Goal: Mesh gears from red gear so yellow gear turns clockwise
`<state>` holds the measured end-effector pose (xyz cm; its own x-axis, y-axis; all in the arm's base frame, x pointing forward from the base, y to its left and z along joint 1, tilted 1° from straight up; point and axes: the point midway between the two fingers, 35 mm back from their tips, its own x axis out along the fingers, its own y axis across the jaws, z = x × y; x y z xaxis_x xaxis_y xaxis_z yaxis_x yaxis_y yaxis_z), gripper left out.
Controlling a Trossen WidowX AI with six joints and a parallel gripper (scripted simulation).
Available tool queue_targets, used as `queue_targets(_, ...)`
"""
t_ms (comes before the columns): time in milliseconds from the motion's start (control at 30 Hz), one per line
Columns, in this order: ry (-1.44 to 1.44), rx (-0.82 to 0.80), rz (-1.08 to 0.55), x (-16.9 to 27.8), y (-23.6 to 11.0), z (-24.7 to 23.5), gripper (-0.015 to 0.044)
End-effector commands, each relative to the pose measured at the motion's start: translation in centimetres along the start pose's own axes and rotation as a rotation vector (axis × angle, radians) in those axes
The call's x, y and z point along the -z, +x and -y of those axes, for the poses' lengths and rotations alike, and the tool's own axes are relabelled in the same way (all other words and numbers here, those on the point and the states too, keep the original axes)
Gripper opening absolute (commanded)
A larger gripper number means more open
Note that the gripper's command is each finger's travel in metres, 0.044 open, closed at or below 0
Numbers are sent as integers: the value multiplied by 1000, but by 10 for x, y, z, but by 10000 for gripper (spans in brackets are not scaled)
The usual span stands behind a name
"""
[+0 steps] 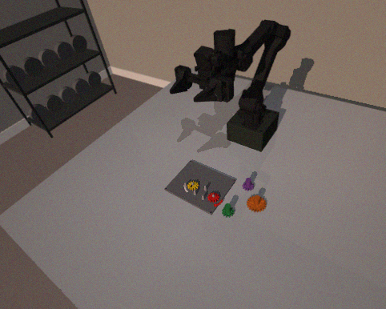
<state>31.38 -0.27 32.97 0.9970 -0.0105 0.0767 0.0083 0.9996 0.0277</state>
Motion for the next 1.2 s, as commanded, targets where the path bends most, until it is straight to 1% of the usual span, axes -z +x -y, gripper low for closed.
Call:
queue_targets(0,4,-3,-11,2,1,-1,426)
queue_targets(33,14,-14,-42,9,5,-5,440)
queue_targets(67,31,-30,-96,19,11,-11,440)
queue_targets(200,99,-97,-362,75,32,-43,440)
queue_targets(367,143,-146,-716,150,35,-89,440)
queue_targets(533,125,-148,-1071,221,12,-130,440)
queue_targets(667,55,-116,-1351,271,-22,-156,440)
queue_targets(767,-18,-59,-1542,301,-52,-169,440)
queue_targets(800,-35,-34,-1585,308,-59,-173,440)
queue_targets(867,-50,-12,-1618,313,-65,-177,440)
queue_targets(1067,-50,-12,-1618,313,-65,-180,440)
queue_targets(1167,-50,-12,-1618,326,-66,-179,440)
